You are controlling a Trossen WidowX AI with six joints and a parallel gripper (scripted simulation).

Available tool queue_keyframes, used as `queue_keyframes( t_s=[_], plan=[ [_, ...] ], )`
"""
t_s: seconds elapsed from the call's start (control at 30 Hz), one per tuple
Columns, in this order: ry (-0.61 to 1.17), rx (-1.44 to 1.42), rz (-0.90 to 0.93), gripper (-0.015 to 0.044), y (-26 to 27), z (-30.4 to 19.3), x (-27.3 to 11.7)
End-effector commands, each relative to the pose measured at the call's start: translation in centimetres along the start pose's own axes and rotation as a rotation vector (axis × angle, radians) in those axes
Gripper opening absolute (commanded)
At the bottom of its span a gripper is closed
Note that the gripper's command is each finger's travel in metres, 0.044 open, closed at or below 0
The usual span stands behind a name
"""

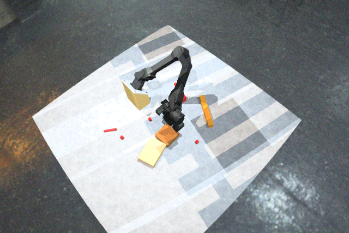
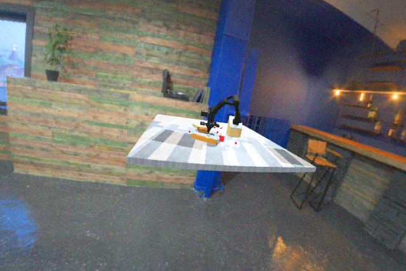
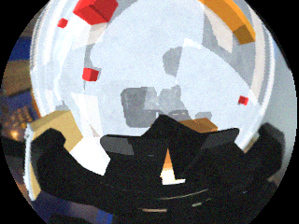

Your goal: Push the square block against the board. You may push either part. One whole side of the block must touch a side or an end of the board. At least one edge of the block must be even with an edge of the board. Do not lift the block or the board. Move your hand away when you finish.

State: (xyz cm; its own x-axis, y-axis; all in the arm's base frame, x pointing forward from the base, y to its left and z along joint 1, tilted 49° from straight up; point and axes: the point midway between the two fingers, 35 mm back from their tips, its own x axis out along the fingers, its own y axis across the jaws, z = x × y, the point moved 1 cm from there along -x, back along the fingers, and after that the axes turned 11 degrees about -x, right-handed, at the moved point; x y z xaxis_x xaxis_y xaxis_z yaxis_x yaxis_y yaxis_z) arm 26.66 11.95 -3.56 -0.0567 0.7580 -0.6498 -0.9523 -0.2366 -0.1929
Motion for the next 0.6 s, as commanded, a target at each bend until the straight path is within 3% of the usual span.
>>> queue_keyframes(
  t_s=[0.0,0.57],
  plan=[
    [0.011,0.003,0.007,0.0,0.1,-0.8,0.1],
    [0.012,0.003,0.007,0.0,0.1,-2.4,0.1]
  ],
)
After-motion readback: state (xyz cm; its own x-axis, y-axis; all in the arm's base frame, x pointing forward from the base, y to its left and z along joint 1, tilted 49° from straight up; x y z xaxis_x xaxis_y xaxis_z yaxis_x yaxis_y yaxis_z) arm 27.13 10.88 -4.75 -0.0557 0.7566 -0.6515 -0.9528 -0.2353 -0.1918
